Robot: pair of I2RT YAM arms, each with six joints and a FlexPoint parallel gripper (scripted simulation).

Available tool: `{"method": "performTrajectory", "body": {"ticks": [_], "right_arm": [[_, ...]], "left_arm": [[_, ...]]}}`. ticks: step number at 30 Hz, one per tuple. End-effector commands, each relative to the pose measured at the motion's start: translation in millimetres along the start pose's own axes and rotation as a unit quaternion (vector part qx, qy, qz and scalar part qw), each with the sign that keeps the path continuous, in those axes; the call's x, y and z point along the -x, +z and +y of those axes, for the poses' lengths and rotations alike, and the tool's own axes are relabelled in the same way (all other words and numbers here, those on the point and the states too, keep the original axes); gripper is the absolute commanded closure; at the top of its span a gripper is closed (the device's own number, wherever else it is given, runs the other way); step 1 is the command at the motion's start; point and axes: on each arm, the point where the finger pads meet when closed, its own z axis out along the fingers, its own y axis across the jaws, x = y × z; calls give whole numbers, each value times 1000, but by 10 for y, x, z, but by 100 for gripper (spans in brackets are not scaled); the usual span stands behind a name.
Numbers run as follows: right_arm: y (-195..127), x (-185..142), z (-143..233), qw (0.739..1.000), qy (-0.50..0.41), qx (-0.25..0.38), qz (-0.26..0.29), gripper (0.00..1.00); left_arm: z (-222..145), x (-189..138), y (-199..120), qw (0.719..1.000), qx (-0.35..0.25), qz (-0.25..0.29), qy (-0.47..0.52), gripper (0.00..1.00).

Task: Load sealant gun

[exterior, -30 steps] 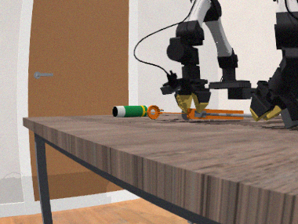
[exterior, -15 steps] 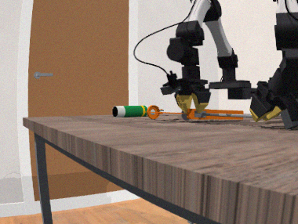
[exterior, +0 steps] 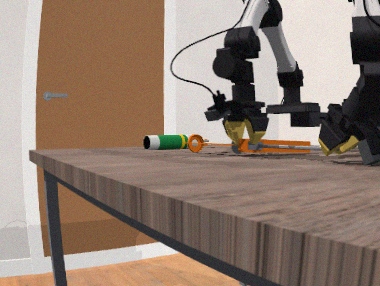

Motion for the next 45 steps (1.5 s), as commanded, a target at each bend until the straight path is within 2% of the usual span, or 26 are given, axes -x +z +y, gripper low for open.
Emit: {"method": "performTrajectory", "body": {"ticks": [1, 6, 7, 10, 13, 18, 30, 32, 38, 40, 45], "right_arm": [[188, 26, -268, 999, 9, -30, 11, 97], [188, 26, -268, 999, 9, -30, 11, 97], [179, -15, -270, 999, 7, -32, 16, 97], [166, -16, -278, 999, 8, -34, 17, 97], [137, 23, -261, 999, 8, -31, 8, 97], [164, 8, -169, 1000, -3, -29, 4, 97], [161, 5, -215, 999, 2, -31, 8, 97], [161, 5, -215, 999, 2, -31, 8, 97], [161, 5, -215, 999, 2, -31, 8, 97], [161, 5, -215, 999, 2, -31, 8, 97], [161, 5, -215, 999, 2, -31, 8, 97]], "left_arm": [[-57, 143, -169, 999, -11, -30, 12, 100], [-57, 143, -169, 999, -11, -30, 12, 100], [-37, 87, -162, 1000, -5, -27, 12, 48], [-79, -54, -275, 1000, -13, -19, 16, 48], [-92, -94, -230, 1000, -9, -16, 21, 48], [-60, -63, -184, 1000, -6, -11, 13, 48], [-49, -86, -194, 1000, -6, -10, 13, 48], [31, -260, -320, 1000, 4, -2, 2, 48], [-95, -473, -675, 1000, -14, -15, 17, 48], [-95, -473, -675, 1000, -14, -15, 17, 48], [-19, -274, -385, 1000, -13, -13, 11, 48]]}}
